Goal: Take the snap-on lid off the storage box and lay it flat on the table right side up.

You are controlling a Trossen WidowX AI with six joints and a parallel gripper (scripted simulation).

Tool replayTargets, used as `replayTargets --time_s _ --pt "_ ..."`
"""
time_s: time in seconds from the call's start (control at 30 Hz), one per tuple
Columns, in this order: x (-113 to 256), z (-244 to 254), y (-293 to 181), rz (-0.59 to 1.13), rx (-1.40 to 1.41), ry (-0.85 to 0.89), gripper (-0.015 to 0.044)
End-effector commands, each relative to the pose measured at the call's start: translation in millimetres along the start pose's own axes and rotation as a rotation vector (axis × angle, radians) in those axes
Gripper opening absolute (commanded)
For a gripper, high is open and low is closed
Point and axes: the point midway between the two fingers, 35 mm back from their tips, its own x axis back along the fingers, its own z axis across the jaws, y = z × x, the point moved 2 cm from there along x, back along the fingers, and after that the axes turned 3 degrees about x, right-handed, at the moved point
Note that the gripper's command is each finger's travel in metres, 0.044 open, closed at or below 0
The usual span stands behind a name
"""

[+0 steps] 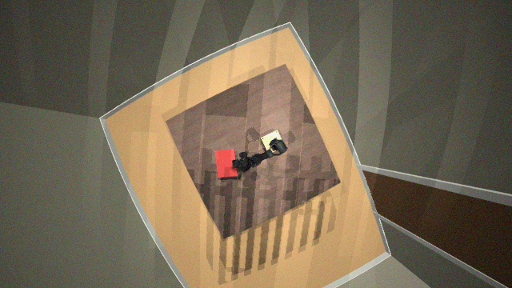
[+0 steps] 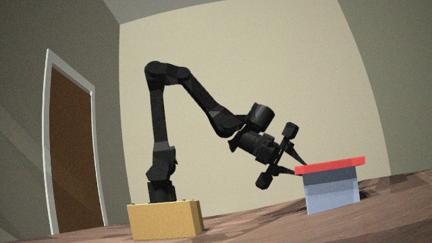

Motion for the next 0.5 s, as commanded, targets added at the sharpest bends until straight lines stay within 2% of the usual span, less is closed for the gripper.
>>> replayTargets --time_s 0.0,0.47 --pt "-0.7 1.0 -0.1 0.002 0.001 0.001 0.0000" --pt "5.8 8.3 0.6 0.006 0.006 0.000 0.0000"
